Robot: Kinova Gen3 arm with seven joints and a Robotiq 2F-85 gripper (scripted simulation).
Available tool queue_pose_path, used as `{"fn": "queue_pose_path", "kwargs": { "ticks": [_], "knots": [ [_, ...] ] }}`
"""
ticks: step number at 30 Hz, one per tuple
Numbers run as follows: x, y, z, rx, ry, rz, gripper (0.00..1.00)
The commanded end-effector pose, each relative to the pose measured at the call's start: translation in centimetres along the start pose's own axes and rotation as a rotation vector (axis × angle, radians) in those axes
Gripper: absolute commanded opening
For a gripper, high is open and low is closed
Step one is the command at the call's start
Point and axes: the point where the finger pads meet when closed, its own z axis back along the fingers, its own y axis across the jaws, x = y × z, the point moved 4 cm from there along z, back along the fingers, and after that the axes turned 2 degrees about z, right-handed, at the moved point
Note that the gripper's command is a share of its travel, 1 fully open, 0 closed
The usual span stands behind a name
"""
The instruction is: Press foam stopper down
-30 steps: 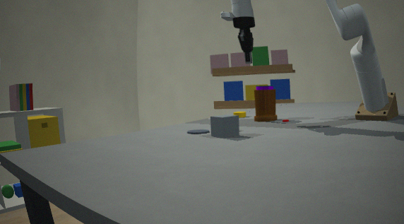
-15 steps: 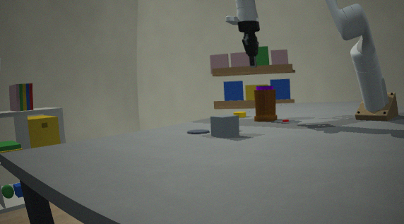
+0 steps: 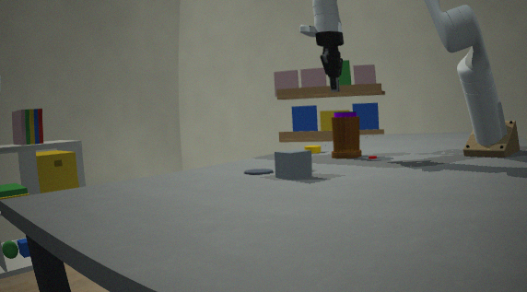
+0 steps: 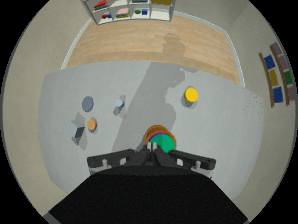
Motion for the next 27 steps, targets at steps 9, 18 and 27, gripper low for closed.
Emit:
{"fn": "queue_pose_path", "kwargs": {
  "ticks": [9, 18, 27],
  "knots": [
    [0.7, 1.0, -0.9, -0.016, 0.001, -0.036, 0.0],
    [1.2, 1.7, -1.5, -0.026, 0.001, -0.061, 0.0],
    [1.4, 1.9, -1.8, -0.029, 0.001, -0.07, 0.0]
  ]
}}
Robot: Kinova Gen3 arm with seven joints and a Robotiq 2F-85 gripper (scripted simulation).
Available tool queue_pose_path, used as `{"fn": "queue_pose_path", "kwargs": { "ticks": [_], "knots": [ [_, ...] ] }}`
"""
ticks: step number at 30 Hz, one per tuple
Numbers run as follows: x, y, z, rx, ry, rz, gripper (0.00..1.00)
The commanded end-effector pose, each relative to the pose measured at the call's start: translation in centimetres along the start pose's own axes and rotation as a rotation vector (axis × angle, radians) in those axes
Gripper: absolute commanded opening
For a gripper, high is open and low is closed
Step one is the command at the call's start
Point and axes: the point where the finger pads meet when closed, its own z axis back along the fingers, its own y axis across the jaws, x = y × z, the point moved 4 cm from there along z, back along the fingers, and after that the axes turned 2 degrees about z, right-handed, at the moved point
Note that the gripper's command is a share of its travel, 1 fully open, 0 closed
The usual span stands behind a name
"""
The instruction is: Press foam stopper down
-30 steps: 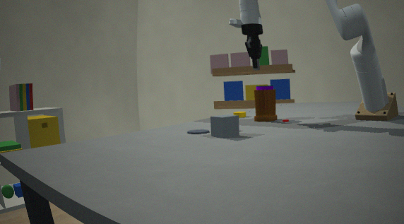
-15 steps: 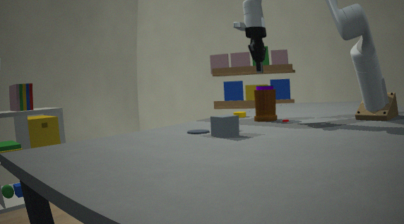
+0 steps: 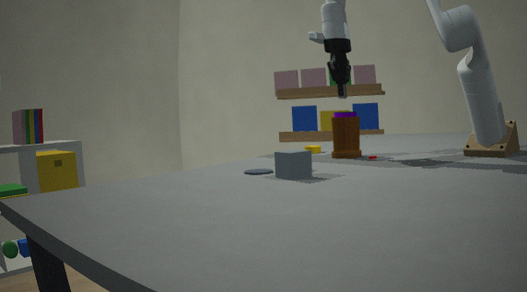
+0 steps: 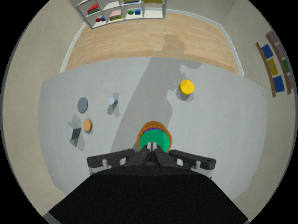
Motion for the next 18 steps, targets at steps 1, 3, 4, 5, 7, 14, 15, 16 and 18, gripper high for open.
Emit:
{"fn": "queue_pose_path", "kwargs": {
  "ticks": [1, 3, 4, 5, 7, 14, 15, 16, 18],
  "knots": [
    [0.14, 0.22, -0.18, -0.004, 0.001, -0.008, 0.0],
    [0.14, 0.22, -0.18, -0.004, 0.001, -0.008, 0.0],
    [0.14, 0.22, -0.18, -0.004, 0.001, -0.008, 0.0],
    [0.25, 0.36, -0.32, -0.006, 0.001, -0.013, 0.0],
    [0.25, 0.36, -0.32, -0.006, 0.001, -0.013, 0.0],
    [0.37, 0.52, -0.47, -0.009, 0.001, -0.019, 0.0],
    [0.37, 0.52, -0.47, -0.009, 0.001, -0.019, 0.0],
    [0.4, 0.55, -0.5, -0.009, 0.001, -0.02, 0.0],
    [0.41, 0.56, -0.52, -0.01, 0.001, -0.021, 0.0]
  ]
}}
